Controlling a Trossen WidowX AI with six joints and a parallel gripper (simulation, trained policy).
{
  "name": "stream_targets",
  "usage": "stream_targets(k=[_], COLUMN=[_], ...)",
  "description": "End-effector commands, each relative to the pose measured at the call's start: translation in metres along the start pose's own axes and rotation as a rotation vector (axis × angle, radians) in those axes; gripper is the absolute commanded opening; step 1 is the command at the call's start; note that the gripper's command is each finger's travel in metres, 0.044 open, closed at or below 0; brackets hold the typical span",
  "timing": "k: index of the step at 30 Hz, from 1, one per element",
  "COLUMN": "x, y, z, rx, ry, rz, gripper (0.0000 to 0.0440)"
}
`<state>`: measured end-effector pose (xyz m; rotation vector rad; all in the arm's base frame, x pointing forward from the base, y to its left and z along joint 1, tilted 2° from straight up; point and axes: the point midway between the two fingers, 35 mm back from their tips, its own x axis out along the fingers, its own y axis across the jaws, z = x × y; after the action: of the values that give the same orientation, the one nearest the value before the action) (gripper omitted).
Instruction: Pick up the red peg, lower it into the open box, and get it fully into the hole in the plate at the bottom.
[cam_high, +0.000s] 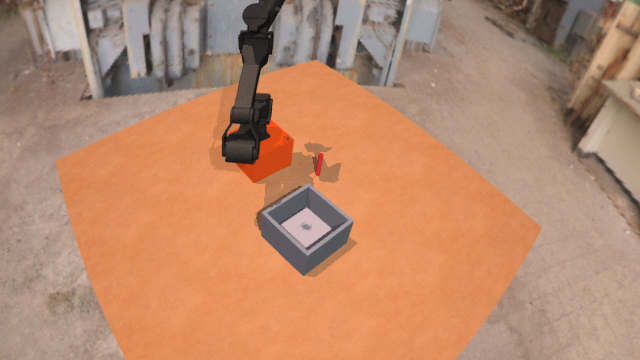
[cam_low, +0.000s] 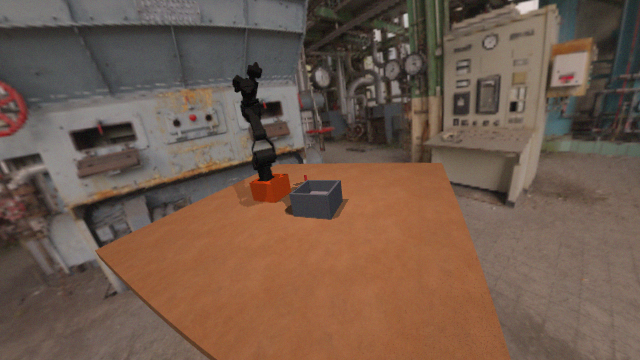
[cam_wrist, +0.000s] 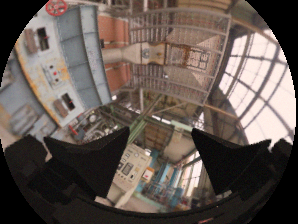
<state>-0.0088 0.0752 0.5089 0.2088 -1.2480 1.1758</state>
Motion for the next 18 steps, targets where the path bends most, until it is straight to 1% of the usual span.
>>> stream_targets(k=[1, 2, 3, 9, 13, 18], x=[0.001, 0.003, 0.005, 0.02, 0.031, 0.038], y=[0.0, 0.001, 0.003, 0.03, 0.044, 0.056], z=[-0.001, -0.003, -0.005, -0.023, -0.046, -0.084], rx=[0.006, 0.014, 0.024, 0.092, 0.126, 0.171], ry=[0.013, 0.028, 0.043, 0.17, 0.301, 0.475], rz=[-0.003, -0.002, 0.002, 0.062, 0.073, 0.05], gripper=[0.0419, 0.0436, 0.044, 0.044, 0.0431, 0.0417])
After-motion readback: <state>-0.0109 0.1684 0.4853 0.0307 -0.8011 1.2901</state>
